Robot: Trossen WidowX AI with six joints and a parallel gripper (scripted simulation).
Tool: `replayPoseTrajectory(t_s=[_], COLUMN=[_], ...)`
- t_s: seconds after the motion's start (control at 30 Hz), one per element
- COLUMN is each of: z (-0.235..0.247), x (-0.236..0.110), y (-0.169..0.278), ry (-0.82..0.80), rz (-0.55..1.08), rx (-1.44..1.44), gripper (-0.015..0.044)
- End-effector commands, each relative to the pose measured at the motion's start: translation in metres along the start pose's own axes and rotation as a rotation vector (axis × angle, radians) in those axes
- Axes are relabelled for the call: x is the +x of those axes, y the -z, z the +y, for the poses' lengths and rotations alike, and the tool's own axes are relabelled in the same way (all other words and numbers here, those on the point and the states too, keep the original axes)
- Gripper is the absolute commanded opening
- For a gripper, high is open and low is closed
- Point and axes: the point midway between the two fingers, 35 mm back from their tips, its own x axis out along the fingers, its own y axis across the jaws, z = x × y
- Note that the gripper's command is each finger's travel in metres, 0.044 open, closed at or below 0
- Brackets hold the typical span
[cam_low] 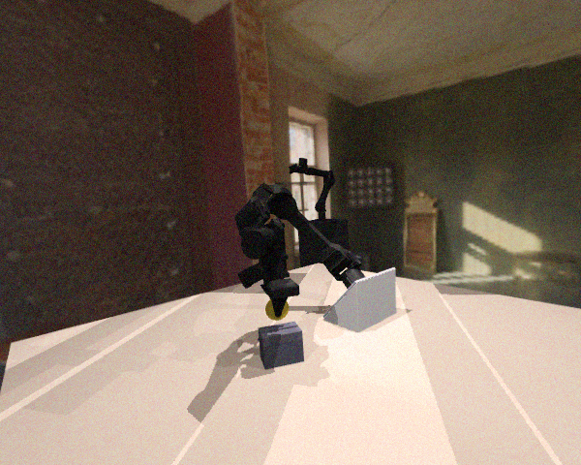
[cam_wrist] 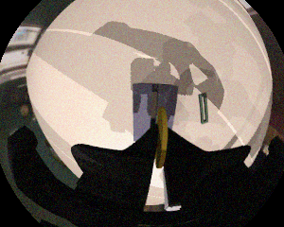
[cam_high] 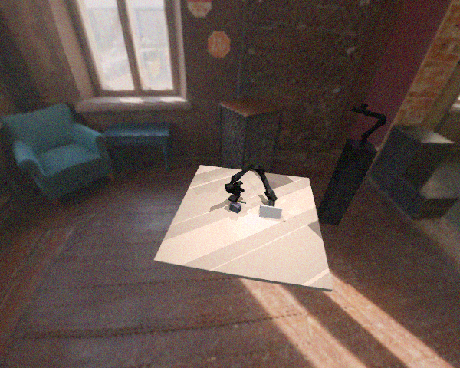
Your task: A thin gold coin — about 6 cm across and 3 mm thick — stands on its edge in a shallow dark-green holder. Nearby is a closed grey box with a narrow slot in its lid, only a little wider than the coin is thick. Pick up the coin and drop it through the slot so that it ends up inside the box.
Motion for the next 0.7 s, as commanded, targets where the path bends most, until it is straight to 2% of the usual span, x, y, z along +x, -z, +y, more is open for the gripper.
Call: replayPoseTrajectory(t_s=[0.0,0.67], z=[0.0019,0.0040], x=[0.0007,0.0010], y=[0.0004,0.0004], ry=[0.000,0.000], rz=[0.000,-0.002], rx=[0.002,0.006], gripper=[0.0000,0.0000])
